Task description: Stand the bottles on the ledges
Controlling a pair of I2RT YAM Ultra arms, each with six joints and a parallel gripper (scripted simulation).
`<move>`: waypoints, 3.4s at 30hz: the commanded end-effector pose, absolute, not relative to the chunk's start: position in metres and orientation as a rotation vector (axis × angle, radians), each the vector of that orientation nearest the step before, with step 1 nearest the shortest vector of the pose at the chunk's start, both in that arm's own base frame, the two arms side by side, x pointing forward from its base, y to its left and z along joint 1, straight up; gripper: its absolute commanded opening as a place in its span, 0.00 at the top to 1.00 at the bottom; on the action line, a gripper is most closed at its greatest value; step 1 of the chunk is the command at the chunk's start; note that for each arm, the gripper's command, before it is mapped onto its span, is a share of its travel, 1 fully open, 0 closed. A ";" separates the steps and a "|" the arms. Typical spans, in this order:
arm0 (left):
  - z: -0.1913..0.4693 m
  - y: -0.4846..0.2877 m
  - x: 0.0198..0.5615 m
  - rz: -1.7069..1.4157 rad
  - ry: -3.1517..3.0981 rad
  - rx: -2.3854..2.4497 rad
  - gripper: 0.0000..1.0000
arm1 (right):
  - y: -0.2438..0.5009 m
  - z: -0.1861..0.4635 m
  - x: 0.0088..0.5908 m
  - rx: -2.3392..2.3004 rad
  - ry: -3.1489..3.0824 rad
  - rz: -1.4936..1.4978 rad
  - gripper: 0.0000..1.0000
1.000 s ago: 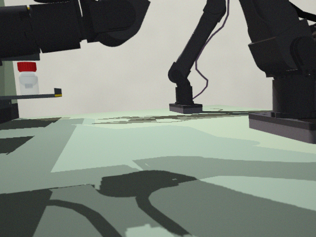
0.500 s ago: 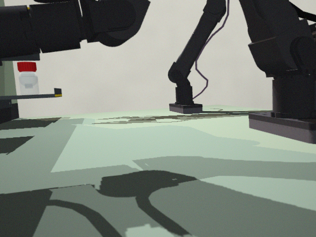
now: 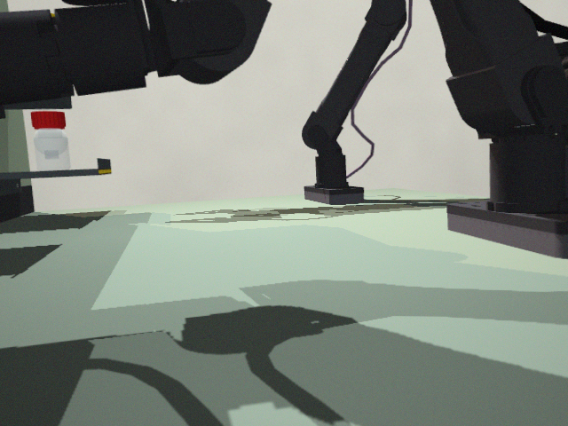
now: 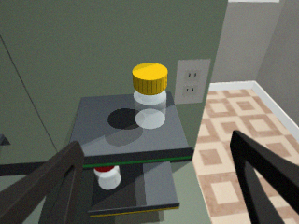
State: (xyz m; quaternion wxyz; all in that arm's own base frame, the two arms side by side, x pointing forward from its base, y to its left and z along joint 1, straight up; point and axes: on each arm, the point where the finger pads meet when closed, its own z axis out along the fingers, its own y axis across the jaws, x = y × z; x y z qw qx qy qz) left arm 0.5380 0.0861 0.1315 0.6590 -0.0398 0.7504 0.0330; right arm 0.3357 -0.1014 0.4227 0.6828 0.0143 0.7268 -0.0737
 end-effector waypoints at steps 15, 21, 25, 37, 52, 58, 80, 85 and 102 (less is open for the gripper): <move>0.113 0.097 0.502 0.108 1.773 -0.137 0.51 | -0.102 0.434 0.333 0.028 1.610 -0.177 0.00; 0.117 0.092 0.494 0.093 1.761 -0.113 0.51 | -0.102 0.434 0.333 0.028 1.610 -0.177 0.00; 0.118 0.091 0.487 0.090 1.756 -0.110 0.51 | -0.102 0.434 0.333 0.028 1.610 -0.177 0.00; 0.139 0.085 0.480 0.080 1.689 -0.083 0.51 | -0.102 0.434 0.333 0.028 1.610 -0.177 0.00; 0.147 0.083 0.483 0.077 1.662 -0.082 0.51 | -0.114 0.383 0.420 0.092 1.578 -0.148 0.19; 0.147 0.083 0.483 0.077 1.662 -0.082 0.51 | -0.115 0.367 0.449 0.099 1.590 -0.128 0.19; 0.147 0.083 0.483 0.077 1.662 -0.082 0.51 | -0.116 0.327 0.484 0.106 1.661 -0.101 0.19; 0.147 0.083 0.483 0.077 1.662 -0.082 0.51 | -0.115 0.333 0.492 0.109 1.674 -0.099 0.19; 0.147 0.083 0.483 0.077 1.662 -0.082 0.51 | -0.116 0.338 0.516 0.110 1.660 -0.098 0.19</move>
